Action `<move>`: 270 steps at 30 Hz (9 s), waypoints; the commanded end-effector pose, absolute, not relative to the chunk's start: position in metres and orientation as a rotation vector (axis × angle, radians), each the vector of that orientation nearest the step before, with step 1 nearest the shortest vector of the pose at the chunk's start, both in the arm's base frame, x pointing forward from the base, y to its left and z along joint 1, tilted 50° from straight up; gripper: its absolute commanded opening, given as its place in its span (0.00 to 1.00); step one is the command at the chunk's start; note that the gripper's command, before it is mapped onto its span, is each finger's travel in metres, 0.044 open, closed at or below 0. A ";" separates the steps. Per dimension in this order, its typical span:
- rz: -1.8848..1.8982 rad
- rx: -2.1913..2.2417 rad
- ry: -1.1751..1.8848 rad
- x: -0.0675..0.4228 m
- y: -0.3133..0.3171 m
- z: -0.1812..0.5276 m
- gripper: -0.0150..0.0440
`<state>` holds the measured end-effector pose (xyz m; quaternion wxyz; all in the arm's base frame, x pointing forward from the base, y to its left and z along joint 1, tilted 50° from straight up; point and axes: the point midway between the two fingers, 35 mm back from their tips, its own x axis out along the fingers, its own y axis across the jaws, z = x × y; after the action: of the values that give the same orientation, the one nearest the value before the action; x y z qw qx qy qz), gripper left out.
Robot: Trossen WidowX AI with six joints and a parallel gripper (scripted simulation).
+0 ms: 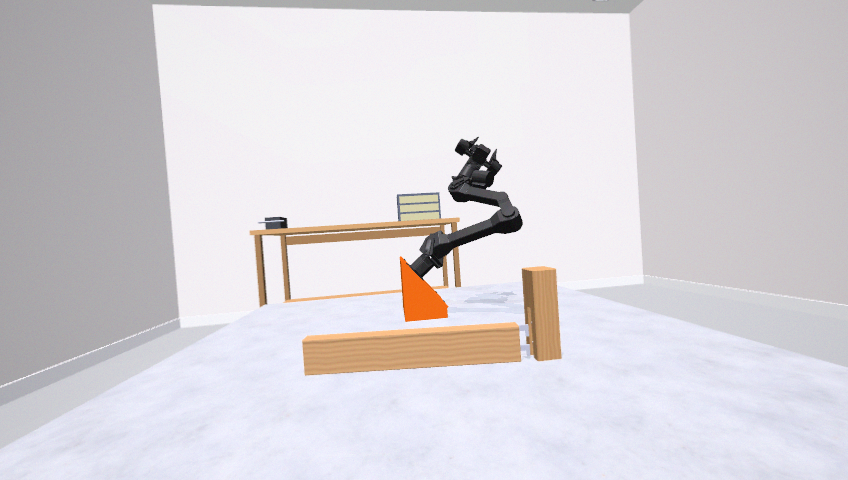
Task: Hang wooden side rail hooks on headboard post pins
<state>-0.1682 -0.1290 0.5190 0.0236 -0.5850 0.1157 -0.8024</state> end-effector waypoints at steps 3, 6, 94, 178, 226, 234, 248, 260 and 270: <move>-2.458 -1.789 0.389 -0.167 -0.140 0.516 1.00; -2.399 -1.750 0.448 -0.163 -0.162 0.510 1.00; 0.549 -2.323 -0.502 0.344 -0.033 0.172 1.00; 0.818 0.286 0.707 0.364 0.020 0.138 1.00; -0.982 2.455 1.815 0.368 0.050 0.164 1.00; -0.982 2.455 1.815 0.368 0.050 0.164 1.00; -0.951 2.383 1.797 0.373 0.045 0.153 1.00; -0.777 1.918 1.765 0.394 0.016 0.086 1.00; -0.776 1.919 1.765 0.396 0.043 0.064 1.00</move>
<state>0.3969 0.0314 0.0710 -0.2107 -0.6926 -0.6312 0.2782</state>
